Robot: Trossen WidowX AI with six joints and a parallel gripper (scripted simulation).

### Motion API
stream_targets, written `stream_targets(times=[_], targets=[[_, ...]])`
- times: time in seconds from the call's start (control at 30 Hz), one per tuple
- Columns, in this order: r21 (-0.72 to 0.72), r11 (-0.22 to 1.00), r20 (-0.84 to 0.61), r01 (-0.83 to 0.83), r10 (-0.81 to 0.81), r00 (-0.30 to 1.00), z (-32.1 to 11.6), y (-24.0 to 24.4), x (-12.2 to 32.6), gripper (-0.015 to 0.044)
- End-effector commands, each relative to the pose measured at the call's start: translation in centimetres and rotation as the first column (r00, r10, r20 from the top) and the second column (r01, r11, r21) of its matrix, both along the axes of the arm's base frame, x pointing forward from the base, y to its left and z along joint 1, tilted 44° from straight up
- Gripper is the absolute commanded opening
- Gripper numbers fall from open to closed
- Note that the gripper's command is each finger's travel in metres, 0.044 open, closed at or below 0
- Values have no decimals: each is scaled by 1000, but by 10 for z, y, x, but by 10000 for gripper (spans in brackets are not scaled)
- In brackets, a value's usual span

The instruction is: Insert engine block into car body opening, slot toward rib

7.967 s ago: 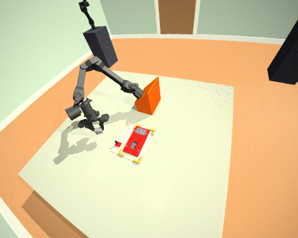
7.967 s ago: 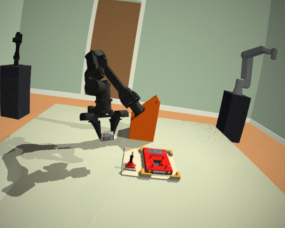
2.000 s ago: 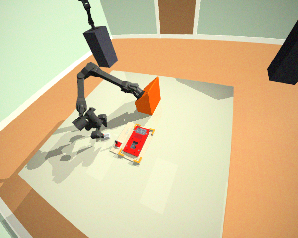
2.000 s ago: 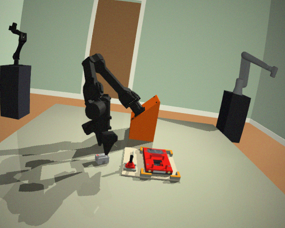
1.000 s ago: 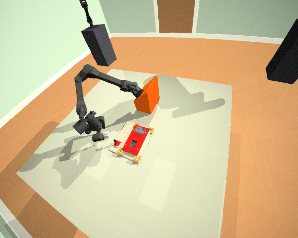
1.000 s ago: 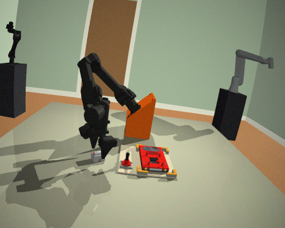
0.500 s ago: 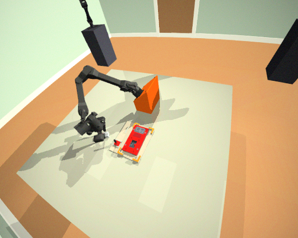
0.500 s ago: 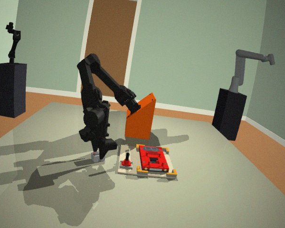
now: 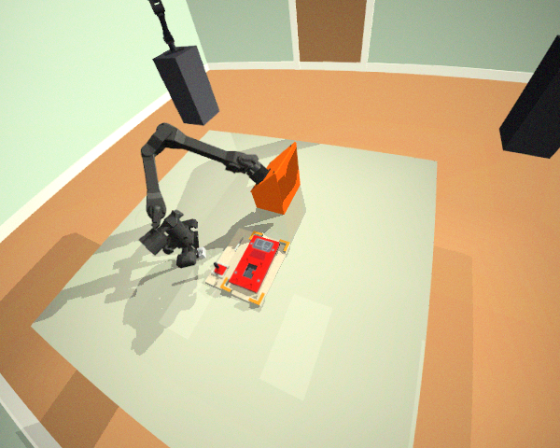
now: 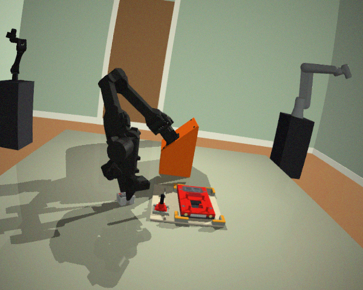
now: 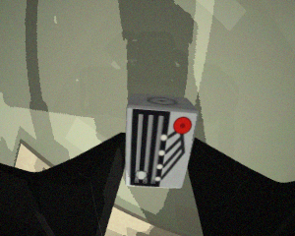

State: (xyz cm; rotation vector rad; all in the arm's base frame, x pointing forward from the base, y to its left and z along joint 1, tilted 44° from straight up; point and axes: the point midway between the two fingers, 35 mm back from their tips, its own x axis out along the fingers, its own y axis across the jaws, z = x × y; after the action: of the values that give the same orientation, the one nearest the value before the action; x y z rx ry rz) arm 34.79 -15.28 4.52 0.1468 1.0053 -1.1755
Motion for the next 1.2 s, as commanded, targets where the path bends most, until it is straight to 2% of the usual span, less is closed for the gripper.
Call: stream_targets(times=[0.0, 1.17], targets=[[2, 1000, 12, -3, 3, 1000, 8, 8, 4, 0], [4, 1000, 11, -3, 3, 1000, 86, 84, -2, 0]])
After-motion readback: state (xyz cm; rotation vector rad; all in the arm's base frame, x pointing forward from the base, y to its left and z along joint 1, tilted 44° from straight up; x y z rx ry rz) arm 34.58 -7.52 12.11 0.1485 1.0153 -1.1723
